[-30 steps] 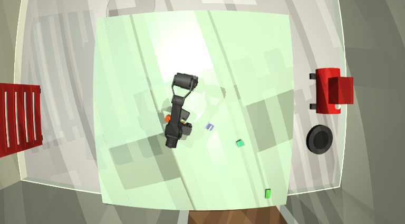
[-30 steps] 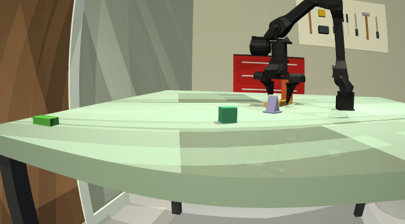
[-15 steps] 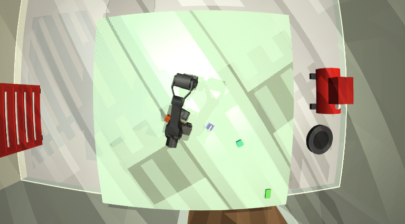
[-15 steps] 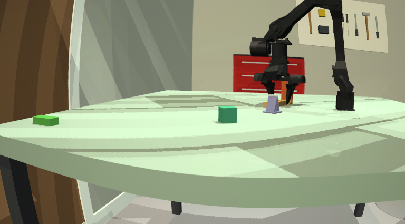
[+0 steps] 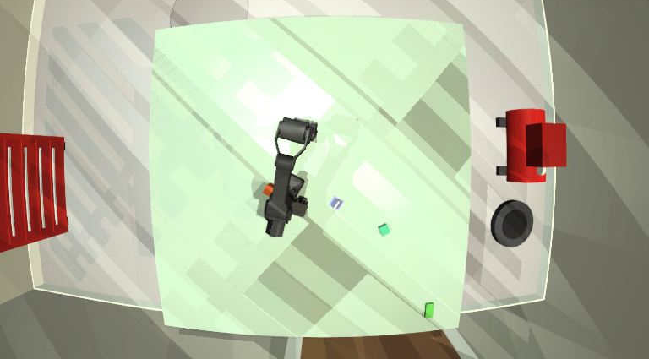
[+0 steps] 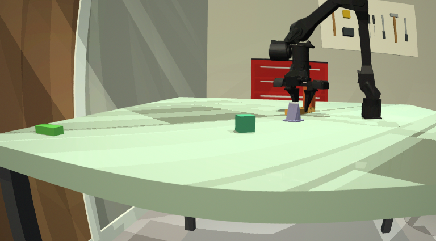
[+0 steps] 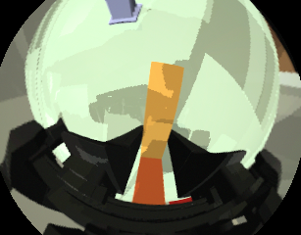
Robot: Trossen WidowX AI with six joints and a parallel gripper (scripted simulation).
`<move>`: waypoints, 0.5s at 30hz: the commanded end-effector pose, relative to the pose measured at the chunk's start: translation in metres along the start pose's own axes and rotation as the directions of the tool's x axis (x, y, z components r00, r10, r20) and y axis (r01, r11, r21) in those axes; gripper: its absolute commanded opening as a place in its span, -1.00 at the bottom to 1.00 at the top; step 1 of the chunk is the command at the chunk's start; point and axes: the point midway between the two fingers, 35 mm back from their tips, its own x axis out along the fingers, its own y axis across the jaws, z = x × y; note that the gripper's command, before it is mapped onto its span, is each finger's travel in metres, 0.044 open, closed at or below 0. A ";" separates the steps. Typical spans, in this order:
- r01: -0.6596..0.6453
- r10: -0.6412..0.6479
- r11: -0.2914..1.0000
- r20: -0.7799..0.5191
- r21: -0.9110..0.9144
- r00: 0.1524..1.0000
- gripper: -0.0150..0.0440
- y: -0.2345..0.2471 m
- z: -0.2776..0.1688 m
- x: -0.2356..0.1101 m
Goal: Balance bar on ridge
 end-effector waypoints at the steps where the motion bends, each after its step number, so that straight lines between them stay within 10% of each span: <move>1: 0.003 -0.003 1.000 0.001 0.000 1.000 -0.49 -0.002 0.000 -0.007; 15: 0.004 -0.004 1.000 0.002 -0.002 1.000 -0.49 -0.005 0.001 -0.042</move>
